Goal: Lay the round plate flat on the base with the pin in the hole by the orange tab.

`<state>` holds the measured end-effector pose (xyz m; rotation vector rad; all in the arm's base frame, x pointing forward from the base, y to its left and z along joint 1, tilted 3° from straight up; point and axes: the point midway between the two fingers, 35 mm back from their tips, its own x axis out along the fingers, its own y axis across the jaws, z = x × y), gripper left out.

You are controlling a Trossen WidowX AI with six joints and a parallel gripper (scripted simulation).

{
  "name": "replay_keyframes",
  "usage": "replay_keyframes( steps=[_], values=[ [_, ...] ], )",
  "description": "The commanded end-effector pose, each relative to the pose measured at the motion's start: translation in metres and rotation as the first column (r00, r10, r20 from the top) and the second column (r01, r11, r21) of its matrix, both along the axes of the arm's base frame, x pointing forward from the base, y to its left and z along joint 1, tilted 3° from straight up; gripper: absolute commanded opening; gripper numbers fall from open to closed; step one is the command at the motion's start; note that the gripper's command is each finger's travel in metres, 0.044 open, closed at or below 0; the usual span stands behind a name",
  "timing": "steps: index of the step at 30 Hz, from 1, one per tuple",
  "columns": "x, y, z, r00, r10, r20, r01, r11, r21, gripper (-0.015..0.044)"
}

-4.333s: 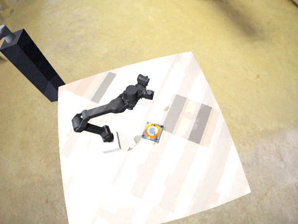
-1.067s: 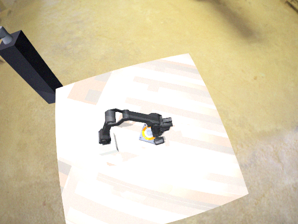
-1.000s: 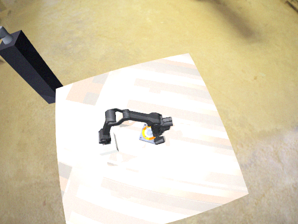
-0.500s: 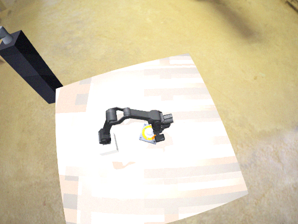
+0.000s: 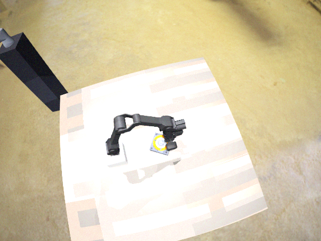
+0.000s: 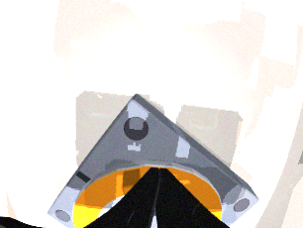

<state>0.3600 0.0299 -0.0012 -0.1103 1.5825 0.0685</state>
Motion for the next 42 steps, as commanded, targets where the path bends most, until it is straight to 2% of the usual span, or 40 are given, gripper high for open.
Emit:
replay_keyframes(
  steps=[1,29,38,42],
  values=[
    [-0.003,0.007,0.000,1.000,-0.001,-0.007,0.001,1.000,0.006,0.0000],
    [-0.018,0.032,0.000,1.000,-0.001,-0.009,0.001,1.000,0.008,0.0000],
    [-0.020,0.031,0.043,1.000,-0.001,-0.009,0.001,1.000,0.008,0.0000],
    [-0.018,0.030,0.038,1.000,0.005,-0.007,-0.005,1.000,0.004,0.0000]
  ],
)
